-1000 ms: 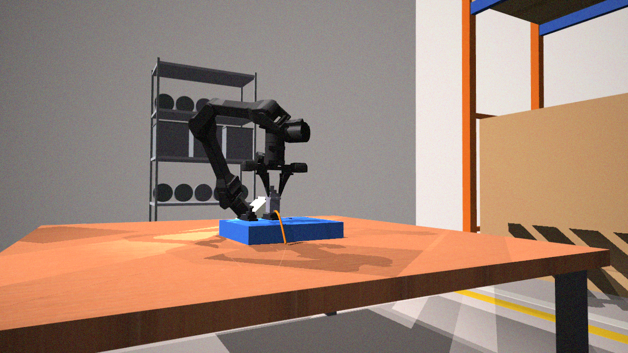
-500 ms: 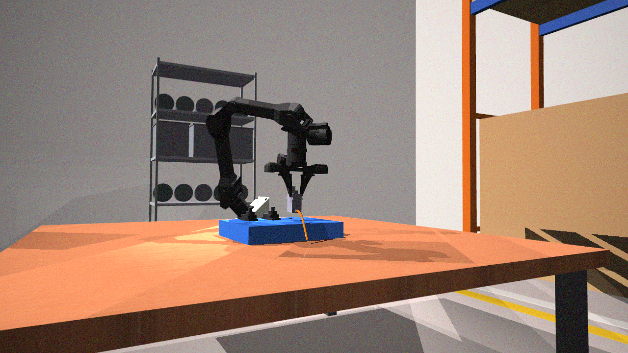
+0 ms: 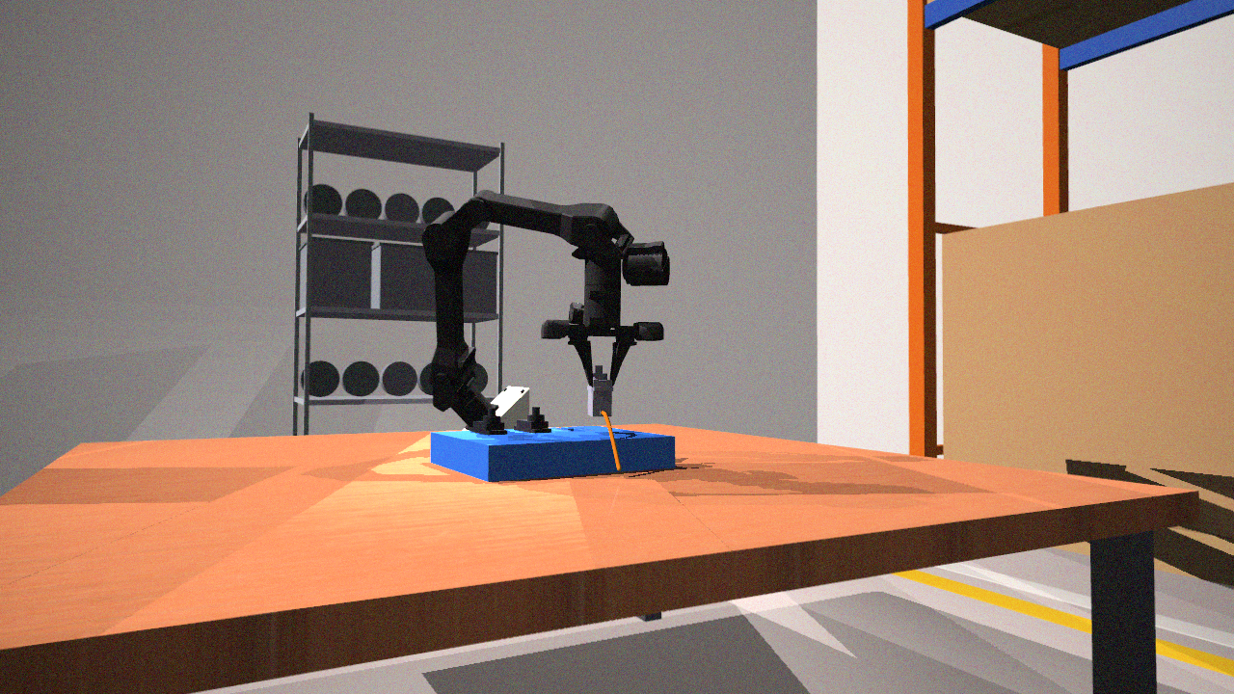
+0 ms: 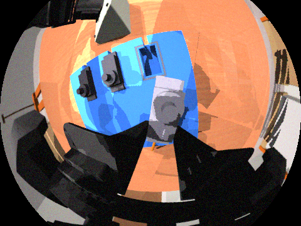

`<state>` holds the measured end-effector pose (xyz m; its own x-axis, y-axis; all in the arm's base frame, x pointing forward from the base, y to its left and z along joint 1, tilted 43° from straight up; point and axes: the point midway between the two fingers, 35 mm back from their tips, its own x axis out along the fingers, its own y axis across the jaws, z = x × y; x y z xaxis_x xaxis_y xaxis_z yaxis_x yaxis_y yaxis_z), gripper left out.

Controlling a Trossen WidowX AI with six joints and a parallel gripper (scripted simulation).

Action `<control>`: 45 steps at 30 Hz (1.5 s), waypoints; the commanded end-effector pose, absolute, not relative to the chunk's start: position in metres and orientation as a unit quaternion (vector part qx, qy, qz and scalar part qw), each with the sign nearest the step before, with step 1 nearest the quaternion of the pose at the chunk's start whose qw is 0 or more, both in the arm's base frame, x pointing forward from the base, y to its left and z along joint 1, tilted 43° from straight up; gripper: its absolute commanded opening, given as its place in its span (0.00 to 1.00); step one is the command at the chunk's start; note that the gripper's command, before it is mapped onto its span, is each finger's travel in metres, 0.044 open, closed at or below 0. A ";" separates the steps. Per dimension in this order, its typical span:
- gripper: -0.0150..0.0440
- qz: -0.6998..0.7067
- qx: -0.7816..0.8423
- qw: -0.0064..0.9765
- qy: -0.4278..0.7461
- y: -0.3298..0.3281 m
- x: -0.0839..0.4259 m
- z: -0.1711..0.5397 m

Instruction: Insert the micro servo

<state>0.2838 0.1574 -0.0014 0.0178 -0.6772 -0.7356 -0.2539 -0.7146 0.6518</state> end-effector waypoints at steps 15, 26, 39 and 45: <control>0.25 -0.489 0.713 -0.042 -0.501 0.160 0.284 -0.001; 0.25 -0.385 0.692 -0.176 -0.584 0.160 0.284 -0.001; 0.25 -0.245 0.635 -0.327 -0.656 0.160 0.284 -0.001; 0.25 -0.176 0.598 -0.391 -0.678 0.160 0.284 -0.001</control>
